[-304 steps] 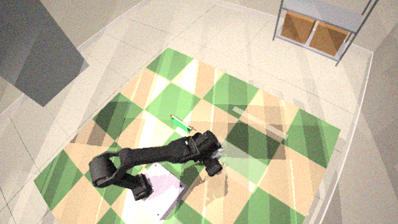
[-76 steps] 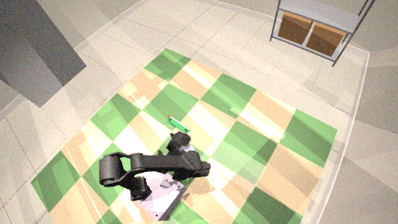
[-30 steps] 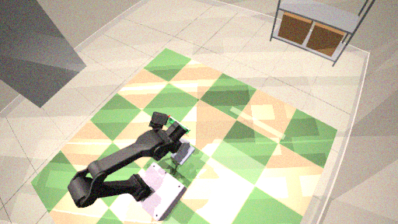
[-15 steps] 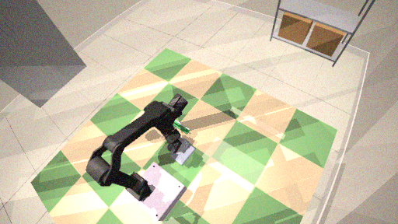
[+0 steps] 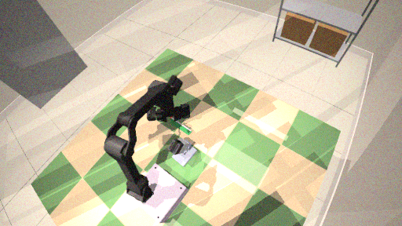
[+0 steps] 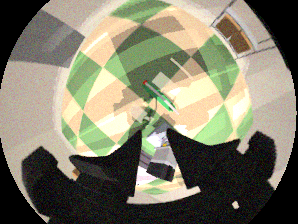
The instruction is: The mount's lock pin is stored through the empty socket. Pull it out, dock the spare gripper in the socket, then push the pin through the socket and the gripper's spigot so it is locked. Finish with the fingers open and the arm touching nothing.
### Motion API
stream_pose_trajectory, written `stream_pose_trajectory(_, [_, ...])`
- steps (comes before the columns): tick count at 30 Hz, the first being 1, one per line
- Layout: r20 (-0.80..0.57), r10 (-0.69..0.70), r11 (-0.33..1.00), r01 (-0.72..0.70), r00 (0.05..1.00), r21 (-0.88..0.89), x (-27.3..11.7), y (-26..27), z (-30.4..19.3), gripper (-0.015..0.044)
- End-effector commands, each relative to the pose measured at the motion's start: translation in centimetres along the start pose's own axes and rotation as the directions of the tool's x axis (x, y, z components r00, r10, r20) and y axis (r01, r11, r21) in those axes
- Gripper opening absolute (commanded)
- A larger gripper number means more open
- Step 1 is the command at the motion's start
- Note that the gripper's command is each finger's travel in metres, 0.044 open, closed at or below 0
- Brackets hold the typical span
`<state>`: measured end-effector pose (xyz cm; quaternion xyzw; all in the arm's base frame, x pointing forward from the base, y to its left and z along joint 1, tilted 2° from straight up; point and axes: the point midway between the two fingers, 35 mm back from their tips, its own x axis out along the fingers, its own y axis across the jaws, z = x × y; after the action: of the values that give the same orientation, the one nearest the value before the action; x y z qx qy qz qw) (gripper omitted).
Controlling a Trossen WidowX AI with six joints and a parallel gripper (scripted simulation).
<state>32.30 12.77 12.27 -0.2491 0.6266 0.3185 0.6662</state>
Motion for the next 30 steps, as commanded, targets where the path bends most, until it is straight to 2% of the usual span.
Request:
stream_pose_trajectory(1, [-0.223,-0.296,0.683,0.042,0.929,-0.729,2.5,-1.3,4.6,0.018])
stream_pose_trajectory(19, [-0.223,-0.296,0.683,0.042,0.929,-0.729,2.6,-1.5,4.7,0.018])
stream_pose_trajectory(23, [-0.223,-0.296,0.683,0.043,0.929,-0.729,4.2,-1.8,4.7,0.018])
stream_pose_trajectory(30, [-0.223,-0.296,0.683,0.042,0.929,-0.729,9.5,-2.4,4.4,0.018])
